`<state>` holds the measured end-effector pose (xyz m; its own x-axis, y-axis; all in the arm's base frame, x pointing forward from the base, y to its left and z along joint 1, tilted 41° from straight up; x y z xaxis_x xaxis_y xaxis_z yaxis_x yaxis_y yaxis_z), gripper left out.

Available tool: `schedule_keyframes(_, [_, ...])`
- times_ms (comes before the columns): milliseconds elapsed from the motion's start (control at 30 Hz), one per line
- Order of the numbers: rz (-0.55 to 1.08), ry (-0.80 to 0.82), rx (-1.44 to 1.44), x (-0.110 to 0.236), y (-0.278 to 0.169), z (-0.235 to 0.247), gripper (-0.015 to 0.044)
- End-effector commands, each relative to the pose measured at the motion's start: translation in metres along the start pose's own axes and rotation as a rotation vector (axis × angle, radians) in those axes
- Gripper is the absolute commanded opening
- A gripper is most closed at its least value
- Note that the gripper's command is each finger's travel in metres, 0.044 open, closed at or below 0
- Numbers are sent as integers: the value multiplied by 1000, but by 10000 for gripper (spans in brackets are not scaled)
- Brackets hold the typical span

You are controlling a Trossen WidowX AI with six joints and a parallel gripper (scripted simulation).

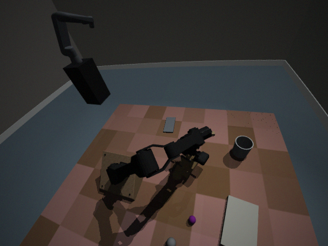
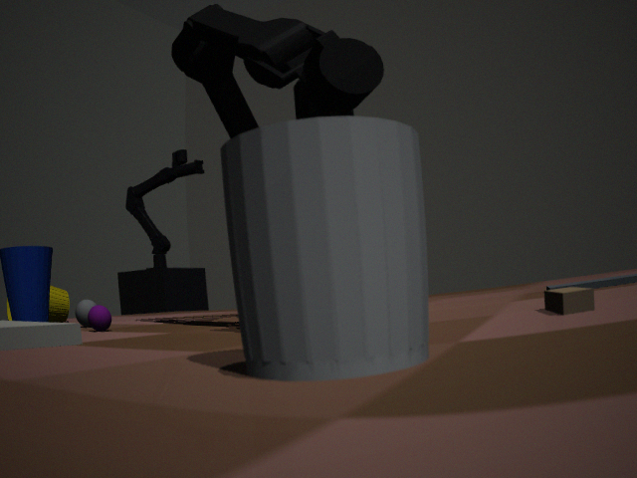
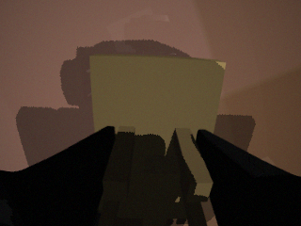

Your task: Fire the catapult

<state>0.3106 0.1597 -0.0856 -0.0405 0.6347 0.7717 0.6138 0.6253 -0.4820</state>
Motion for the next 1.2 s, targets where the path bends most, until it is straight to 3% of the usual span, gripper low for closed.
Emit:
schedule_keyframes(0, [-1, -1, -1, 3, 0, 0, 85])
schedule_keyframes(133, [-1, 2, 0, 48, 1, 0, 0])
schedule_keyframes(333, [-1, 1, -48, 50, 1, 0, 0])
schedule_keyframes(967, [1, -5, -677, 47, 2, -15, 0])
schedule_keyframes(1167, [2, -5, -698, 47, 1, -20, 0])
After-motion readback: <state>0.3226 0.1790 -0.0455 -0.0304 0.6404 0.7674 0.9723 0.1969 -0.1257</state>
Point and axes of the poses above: the point midway between the two fingers, 35 mm back from their tips, its own x axis back along the fingers, its own z axis across the jaws, y = z × x, the point moved 8 cm from there along x, back along the fingers, and after that the axes turned 14 degrees about -x, right-handed, at the moved point
